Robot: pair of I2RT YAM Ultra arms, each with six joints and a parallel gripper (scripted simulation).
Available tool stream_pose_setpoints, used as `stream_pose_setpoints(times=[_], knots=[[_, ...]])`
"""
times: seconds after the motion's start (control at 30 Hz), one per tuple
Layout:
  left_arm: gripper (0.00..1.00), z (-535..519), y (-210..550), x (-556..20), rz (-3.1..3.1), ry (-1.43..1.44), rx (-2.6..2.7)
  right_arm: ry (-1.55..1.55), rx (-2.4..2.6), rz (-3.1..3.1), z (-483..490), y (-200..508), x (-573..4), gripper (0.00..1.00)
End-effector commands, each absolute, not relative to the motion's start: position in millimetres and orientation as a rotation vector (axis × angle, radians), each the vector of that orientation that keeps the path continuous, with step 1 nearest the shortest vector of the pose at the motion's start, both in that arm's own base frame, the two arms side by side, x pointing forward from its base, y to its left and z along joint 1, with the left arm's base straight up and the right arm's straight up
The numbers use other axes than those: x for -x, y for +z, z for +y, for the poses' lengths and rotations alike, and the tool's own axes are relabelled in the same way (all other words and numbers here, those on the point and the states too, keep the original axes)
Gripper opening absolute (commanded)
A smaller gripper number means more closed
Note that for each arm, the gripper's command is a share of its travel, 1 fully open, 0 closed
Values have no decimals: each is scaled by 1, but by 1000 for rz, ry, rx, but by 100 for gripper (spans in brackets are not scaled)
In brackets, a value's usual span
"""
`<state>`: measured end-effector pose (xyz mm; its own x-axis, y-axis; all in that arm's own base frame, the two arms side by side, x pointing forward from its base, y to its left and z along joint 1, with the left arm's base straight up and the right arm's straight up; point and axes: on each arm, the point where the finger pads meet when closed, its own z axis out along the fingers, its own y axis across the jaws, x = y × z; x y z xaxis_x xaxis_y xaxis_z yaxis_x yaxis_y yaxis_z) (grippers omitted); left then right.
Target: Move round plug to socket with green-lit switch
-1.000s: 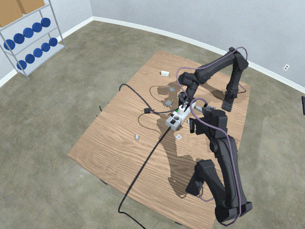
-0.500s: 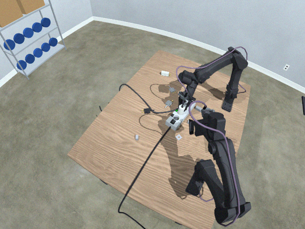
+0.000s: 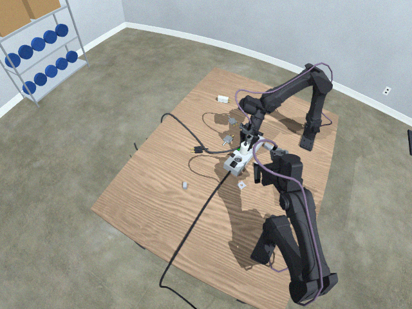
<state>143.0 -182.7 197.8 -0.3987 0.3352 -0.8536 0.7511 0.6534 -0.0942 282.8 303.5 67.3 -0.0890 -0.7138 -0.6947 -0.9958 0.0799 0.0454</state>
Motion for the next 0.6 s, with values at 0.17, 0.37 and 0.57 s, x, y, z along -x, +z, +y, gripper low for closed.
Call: stream_pose_setpoints(times=[0.17, 0.37, 0.57], knots=[[100, -184, 200, -148, 1963, -607, -805, 488, 1809, 2147, 269, 4, -260, 35], [100, -184, 196, -149, 1958, -605, -802, 382, 1844, 2147, 275, 5, -255, 35], [100, -184, 191, -149, 1953, -605, -799, 620, 1789, 2141, 260, -9, -259, 35]])
